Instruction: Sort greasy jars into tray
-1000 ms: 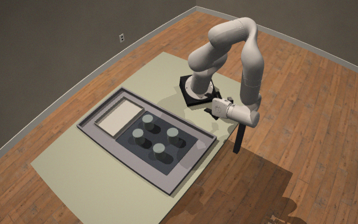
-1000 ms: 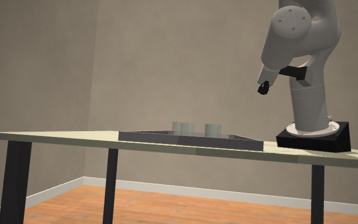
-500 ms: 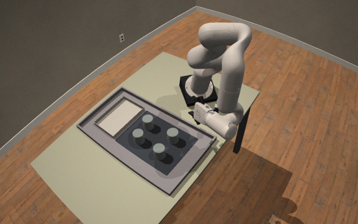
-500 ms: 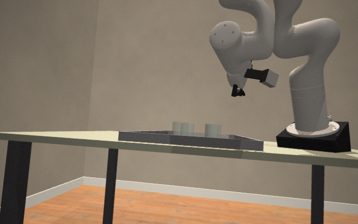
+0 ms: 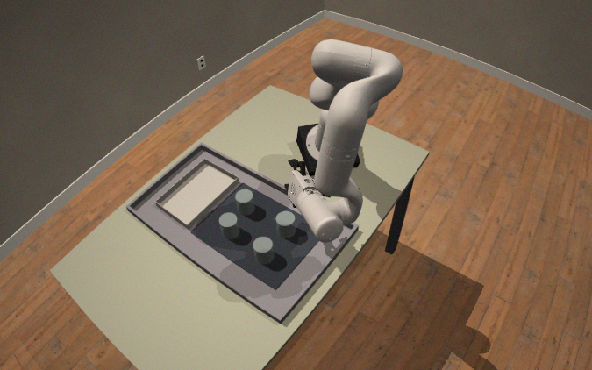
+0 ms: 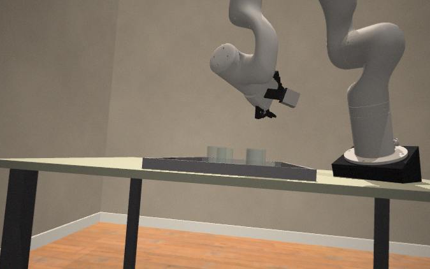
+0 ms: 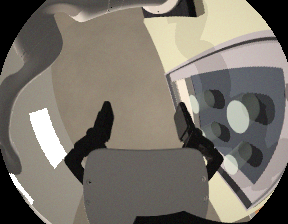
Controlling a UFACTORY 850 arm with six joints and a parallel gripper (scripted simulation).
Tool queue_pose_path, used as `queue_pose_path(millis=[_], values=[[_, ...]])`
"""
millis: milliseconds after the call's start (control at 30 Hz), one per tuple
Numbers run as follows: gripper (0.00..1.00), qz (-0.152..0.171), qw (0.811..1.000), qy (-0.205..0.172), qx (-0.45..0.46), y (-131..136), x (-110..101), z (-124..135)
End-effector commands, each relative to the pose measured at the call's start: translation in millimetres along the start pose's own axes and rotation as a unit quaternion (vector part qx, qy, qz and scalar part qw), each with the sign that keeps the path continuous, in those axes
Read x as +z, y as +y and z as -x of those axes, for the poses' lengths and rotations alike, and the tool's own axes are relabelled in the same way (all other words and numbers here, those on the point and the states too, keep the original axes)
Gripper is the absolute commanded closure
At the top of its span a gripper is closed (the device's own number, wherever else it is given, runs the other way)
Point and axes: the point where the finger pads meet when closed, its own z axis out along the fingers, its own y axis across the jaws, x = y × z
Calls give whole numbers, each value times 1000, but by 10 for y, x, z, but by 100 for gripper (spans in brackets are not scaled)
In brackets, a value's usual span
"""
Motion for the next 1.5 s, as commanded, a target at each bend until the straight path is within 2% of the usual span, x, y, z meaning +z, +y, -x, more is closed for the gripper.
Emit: queue_pose_path(millis=[0,300,333,633,667,900,933,1233,1267,1467], values=[[0,-8,1000,29,6,33,118,203],[0,-28,994,102,22,99,431,690],[0,-13,989,126,74,89,309,578],[0,-13,989,126,74,89,309,578],[0,-5,976,172,130,110,285,633],[0,-5,976,172,130,110,285,633],[0,3,959,217,184,129,261,690],[0,3,959,217,184,129,261,690],[0,11,935,262,238,150,238,744],[0,11,935,262,238,150,238,744]])
